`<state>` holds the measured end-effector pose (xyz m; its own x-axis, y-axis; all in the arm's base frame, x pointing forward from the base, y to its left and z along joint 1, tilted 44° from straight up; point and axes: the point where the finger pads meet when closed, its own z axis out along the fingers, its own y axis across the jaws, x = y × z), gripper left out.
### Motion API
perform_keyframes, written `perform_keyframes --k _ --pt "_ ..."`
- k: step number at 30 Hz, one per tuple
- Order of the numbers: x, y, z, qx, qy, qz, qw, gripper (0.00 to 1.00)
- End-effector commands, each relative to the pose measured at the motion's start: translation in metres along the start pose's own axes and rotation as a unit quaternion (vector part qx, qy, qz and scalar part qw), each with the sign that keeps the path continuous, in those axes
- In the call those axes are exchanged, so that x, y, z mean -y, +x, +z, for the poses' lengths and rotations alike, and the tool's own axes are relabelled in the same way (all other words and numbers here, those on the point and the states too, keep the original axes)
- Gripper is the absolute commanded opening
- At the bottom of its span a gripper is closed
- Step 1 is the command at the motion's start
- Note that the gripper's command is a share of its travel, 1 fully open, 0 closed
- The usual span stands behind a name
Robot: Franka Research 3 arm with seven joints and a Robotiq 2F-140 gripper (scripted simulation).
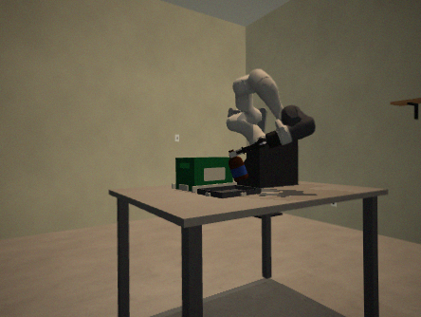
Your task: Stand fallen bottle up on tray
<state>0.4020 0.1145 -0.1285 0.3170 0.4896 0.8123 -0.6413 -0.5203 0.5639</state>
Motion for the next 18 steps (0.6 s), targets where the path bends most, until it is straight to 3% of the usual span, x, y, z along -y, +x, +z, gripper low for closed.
perform_keyframes --k 1,18 --pt "0.002 -0.001 0.002 -0.001 0.001 0.006 1.000 0.00" --pt "0.002 -0.018 0.008 -0.001 0.001 0.006 1.000 0.00"
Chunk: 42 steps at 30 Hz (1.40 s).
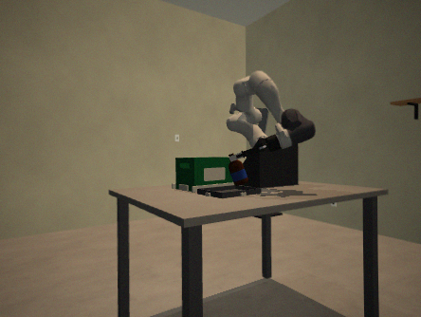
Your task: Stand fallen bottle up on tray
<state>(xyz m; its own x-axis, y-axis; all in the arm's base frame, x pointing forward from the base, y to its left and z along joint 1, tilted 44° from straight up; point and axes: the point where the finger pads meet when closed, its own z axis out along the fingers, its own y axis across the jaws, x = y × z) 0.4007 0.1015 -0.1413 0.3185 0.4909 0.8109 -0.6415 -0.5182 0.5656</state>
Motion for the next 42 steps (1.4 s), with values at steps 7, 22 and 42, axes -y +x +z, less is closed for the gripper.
perform_keyframes --k 7,22,42 --pt "0.003 -0.009 0.004 -0.001 0.002 0.007 1.000 0.00" --pt "0.003 -0.020 0.009 -0.001 0.002 0.007 1.000 0.00" --pt "0.003 -0.027 0.011 -0.001 0.002 0.007 1.000 0.00"
